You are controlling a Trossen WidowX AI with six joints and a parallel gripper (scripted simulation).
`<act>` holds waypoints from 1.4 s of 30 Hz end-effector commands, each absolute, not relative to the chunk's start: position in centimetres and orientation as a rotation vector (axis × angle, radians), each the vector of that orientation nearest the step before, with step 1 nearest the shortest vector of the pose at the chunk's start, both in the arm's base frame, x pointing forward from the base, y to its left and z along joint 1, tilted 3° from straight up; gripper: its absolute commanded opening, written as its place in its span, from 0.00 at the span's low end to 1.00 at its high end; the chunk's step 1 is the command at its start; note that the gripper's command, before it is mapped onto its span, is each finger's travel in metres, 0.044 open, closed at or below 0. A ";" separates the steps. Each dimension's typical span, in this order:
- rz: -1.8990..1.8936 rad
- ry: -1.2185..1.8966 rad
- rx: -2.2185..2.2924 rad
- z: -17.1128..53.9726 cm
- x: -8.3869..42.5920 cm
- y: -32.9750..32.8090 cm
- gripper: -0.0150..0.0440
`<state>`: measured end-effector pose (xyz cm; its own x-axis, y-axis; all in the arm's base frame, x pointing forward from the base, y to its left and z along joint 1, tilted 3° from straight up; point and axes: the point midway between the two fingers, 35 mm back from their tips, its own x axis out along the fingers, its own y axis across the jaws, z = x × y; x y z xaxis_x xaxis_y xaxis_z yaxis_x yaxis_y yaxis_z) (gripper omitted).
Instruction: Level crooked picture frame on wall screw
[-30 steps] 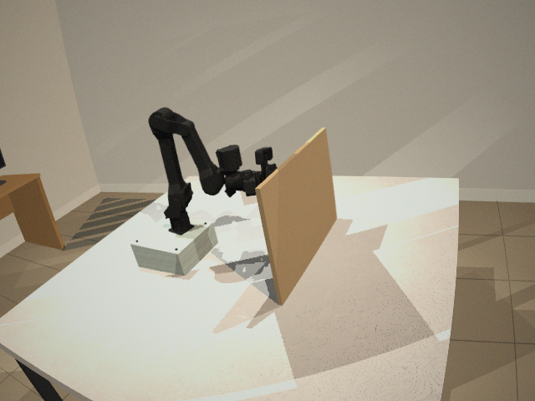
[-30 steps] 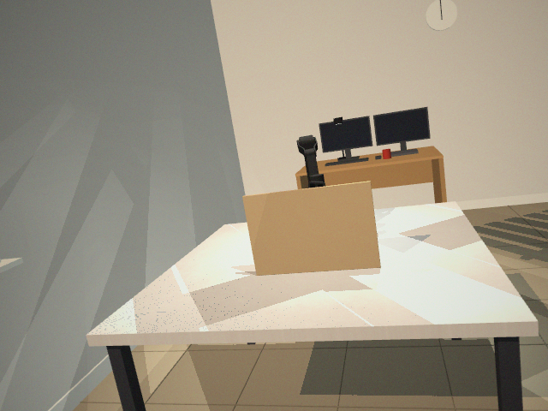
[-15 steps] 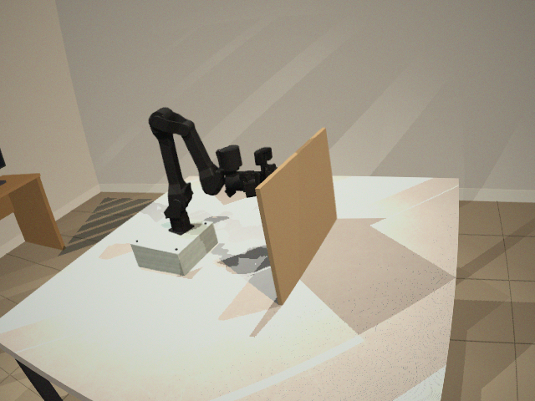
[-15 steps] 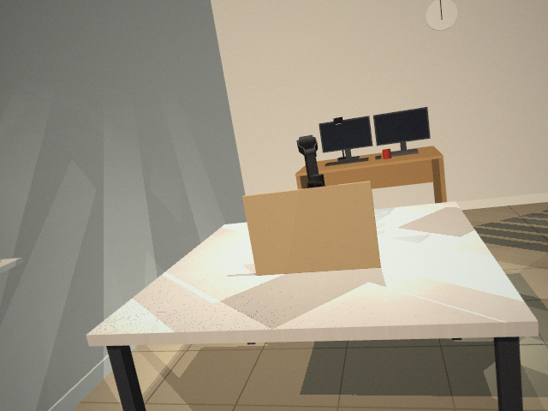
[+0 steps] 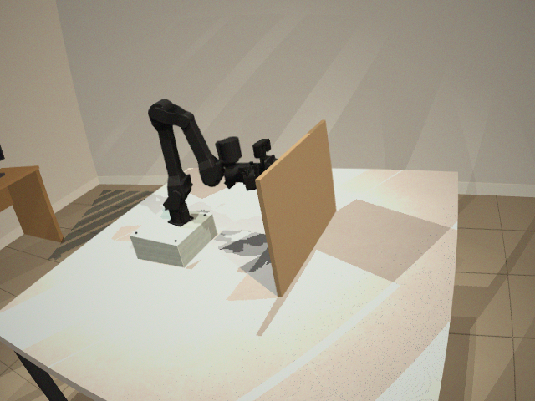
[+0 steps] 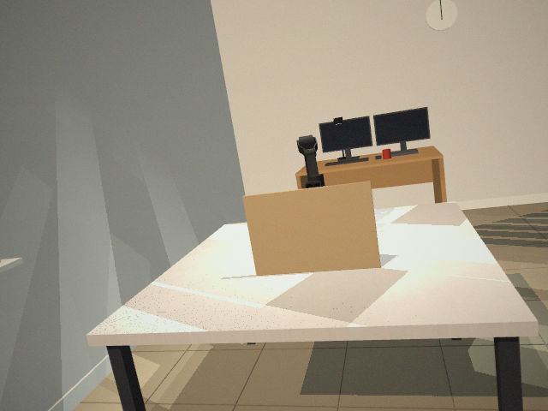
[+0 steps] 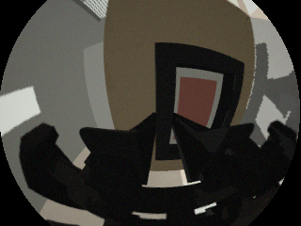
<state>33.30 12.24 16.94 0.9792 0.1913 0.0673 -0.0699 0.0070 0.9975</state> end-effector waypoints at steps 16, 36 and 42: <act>0.204 0.101 1.583 17.0 33.3 12.2 0.69; 0.214 0.088 1.445 18.7 27.9 12.2 0.69; 0.215 0.085 1.440 22.8 26.2 12.3 0.69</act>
<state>27.50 12.35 19.48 0.9777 0.2016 0.0587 -0.0832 0.1149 0.9899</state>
